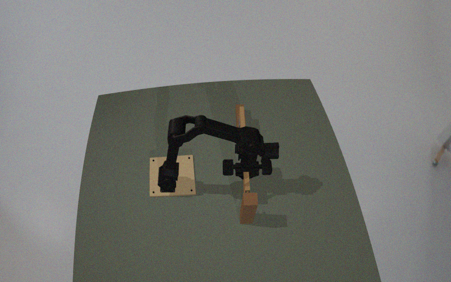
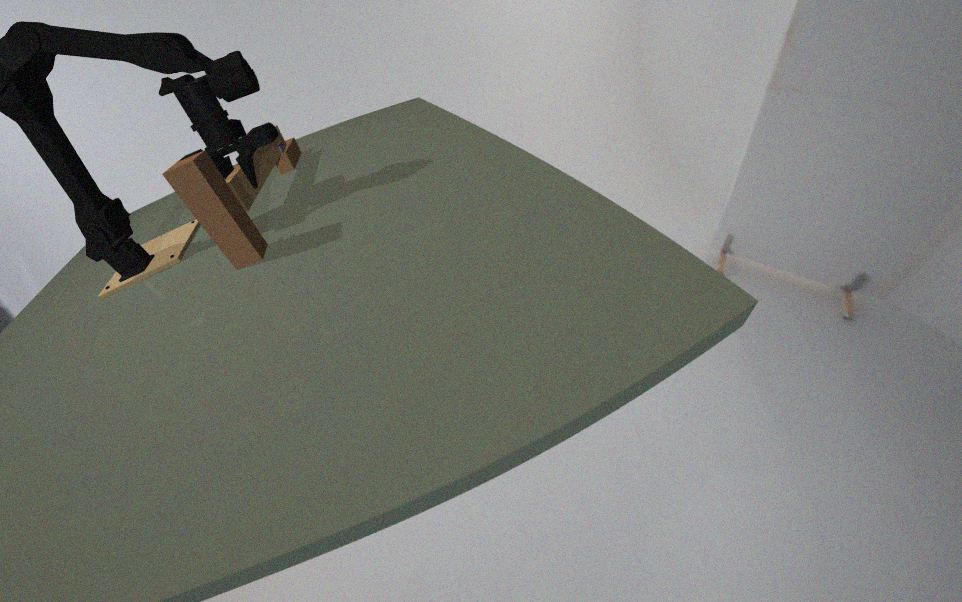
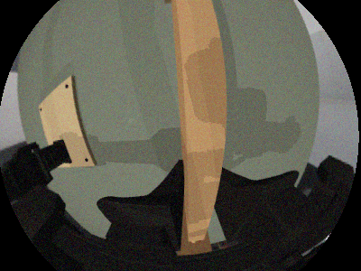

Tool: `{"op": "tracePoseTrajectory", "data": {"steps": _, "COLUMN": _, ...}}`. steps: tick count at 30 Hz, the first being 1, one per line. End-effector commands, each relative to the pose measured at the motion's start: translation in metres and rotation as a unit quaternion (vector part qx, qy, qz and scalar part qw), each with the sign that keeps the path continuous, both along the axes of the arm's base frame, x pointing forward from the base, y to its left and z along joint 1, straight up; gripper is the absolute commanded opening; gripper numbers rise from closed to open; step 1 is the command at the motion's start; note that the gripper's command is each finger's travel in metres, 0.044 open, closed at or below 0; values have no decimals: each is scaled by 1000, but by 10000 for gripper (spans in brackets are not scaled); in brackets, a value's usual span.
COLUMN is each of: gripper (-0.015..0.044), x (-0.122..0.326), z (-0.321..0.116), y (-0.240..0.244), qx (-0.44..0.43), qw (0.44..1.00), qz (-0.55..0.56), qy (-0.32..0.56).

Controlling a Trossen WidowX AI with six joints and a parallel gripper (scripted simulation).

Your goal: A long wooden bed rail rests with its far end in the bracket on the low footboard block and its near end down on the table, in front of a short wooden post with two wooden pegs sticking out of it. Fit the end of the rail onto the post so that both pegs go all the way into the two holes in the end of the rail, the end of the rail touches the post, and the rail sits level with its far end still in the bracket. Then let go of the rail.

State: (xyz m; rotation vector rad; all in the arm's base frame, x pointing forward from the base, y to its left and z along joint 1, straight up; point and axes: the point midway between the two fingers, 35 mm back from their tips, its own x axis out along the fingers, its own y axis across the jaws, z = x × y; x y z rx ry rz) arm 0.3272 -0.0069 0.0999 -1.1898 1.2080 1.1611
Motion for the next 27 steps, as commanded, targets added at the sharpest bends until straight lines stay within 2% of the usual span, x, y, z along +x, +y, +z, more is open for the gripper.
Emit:
{"op": "tracePoseTrajectory", "data": {"steps": 1, "gripper": 0, "x": 1, "z": 3, "y": -2, "qx": -1, "qw": 1000, "qz": 1, "qy": -3}}
{"op": "tracePoseTrajectory", "data": {"steps": 27, "gripper": 0, "x": 1, "z": 3, "y": -10, "qx": -1, "qw": 1000, "qz": 1, "qy": -3}}
